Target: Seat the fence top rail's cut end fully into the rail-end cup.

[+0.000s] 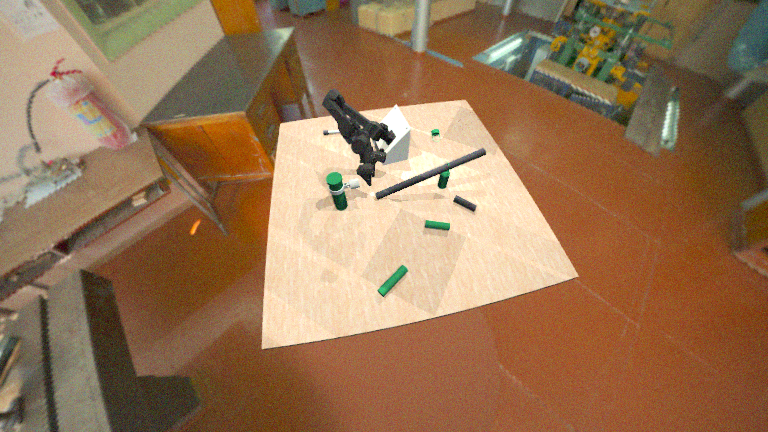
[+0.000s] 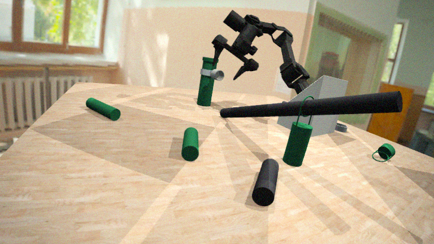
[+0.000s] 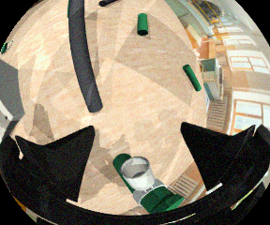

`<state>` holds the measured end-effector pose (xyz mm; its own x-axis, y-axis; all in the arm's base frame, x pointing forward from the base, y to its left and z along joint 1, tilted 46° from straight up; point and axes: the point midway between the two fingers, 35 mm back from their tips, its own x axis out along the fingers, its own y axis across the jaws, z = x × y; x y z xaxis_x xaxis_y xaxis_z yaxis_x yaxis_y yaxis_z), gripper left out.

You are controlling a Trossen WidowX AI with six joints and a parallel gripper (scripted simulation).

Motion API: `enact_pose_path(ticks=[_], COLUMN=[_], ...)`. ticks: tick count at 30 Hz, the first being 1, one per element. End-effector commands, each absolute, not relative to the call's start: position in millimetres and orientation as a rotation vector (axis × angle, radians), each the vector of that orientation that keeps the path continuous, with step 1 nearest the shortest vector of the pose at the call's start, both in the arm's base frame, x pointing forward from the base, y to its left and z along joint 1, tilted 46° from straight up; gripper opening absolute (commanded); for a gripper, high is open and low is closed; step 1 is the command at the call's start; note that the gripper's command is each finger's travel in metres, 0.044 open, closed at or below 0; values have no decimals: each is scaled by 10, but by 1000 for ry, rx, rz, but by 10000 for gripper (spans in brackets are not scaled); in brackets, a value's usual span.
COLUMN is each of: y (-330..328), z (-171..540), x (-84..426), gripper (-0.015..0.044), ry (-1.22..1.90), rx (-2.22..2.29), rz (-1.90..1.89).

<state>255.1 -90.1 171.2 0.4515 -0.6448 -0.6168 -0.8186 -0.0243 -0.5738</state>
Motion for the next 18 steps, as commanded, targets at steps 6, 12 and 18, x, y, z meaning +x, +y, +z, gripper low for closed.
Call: enact_pose_path(ticks=[6, 12, 18], y=[-373, -117, 55], z=[1524, 1500, 1501], x=[2575, 2556, 2540], gripper=[440, 440, 440], ry=[1261, 1206, 1127], rx=[-1199, -1024, -878], rz=[-154, -325, -461])
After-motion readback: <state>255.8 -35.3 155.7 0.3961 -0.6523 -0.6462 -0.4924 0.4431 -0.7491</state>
